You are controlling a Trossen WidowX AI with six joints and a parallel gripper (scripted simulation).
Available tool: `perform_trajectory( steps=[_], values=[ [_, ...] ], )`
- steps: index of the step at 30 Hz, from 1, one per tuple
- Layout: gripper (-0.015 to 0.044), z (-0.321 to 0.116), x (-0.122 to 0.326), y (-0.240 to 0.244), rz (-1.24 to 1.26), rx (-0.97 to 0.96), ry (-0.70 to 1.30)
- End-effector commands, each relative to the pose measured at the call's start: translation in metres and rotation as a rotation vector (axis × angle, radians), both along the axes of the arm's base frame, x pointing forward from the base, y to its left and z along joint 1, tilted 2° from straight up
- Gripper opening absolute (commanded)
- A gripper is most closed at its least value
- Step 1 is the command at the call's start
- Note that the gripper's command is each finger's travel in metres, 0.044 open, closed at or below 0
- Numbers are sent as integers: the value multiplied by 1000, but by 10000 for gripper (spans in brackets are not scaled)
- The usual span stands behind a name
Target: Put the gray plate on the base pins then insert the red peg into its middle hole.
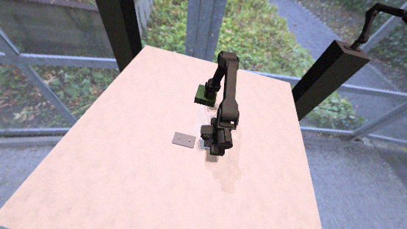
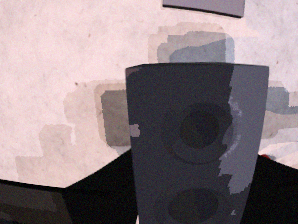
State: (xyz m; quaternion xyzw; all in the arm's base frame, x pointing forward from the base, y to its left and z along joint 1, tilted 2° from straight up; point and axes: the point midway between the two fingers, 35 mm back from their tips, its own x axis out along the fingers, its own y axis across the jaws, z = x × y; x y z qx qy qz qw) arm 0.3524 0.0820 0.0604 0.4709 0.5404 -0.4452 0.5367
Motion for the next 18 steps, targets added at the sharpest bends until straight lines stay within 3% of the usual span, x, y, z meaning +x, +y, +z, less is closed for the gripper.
perform_trajectory(
  steps=[1, 18],
  values=[
    [0, 17, 1, 0, 1, 1, -7],
    [0, 69, -5, -4, 1, 1, 14]
  ],
)
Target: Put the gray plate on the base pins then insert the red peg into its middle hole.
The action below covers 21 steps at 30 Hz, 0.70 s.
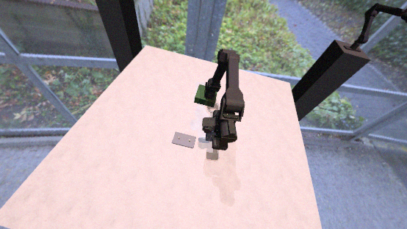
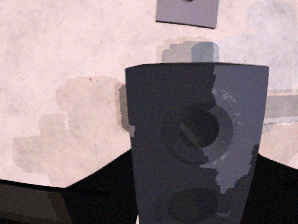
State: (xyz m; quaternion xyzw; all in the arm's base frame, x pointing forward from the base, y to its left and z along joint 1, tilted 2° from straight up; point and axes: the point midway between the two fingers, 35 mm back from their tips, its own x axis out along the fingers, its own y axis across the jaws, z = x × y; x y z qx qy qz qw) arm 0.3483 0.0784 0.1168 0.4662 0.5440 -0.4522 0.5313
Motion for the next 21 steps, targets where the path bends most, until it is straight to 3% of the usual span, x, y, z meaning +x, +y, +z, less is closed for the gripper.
perform_trajectory(
  steps=[1, 21],
  values=[
    [0, 13, -1, 0, 5, 5, -6],
    [0, -12, 5, -42, -61, 4, -2]
  ],
)
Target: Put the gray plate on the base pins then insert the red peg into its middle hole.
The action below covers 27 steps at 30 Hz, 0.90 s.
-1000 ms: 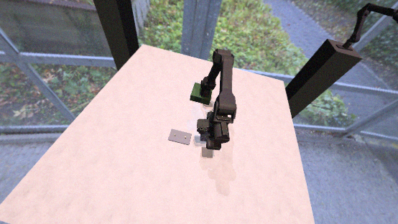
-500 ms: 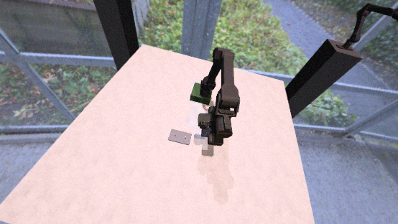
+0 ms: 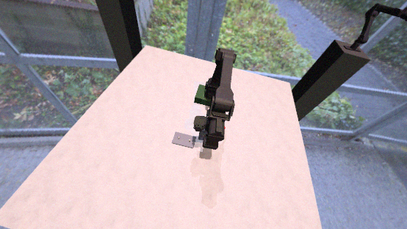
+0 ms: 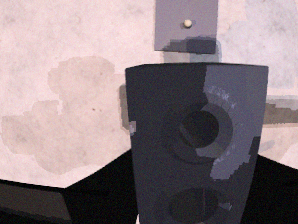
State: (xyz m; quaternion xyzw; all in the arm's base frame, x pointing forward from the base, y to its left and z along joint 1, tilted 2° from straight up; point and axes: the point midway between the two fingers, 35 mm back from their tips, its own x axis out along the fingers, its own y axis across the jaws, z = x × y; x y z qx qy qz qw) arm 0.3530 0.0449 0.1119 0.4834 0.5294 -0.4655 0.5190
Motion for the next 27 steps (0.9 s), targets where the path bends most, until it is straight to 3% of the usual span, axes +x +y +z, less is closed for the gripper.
perform_trajectory(
  steps=[1, 27],
  values=[
    [0, -8, 1, -12, -5, 1, 4],
    [0, -50, -3, -87, -58, -7, 3]
  ],
)
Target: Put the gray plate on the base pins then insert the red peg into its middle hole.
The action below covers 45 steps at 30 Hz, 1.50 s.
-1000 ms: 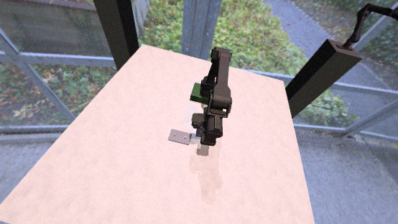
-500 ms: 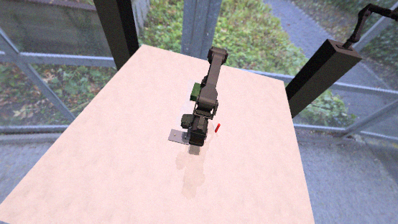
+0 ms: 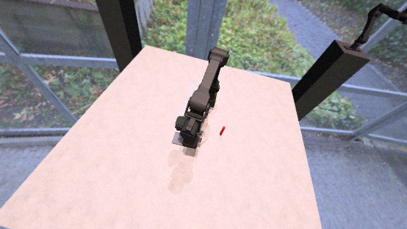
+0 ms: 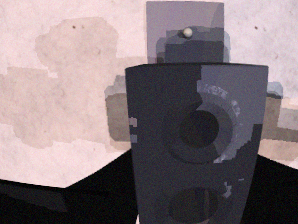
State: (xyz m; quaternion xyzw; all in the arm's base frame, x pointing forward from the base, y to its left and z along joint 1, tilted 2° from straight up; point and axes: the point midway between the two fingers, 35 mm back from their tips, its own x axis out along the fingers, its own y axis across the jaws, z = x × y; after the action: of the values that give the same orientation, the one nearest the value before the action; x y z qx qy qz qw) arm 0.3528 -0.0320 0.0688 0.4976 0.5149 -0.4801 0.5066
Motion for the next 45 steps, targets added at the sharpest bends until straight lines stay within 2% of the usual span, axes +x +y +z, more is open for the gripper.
perform_trajectory(
  steps=[1, 12, 37, 45],
  values=[
    [0, -8, -3, -13, -4, -5, 4],
    [0, -24, -11, -41, -25, -9, 5],
    [0, -25, -11, -42, -25, -9, 5],
    [0, -39, -11, -42, -25, -9, 5]
  ],
)
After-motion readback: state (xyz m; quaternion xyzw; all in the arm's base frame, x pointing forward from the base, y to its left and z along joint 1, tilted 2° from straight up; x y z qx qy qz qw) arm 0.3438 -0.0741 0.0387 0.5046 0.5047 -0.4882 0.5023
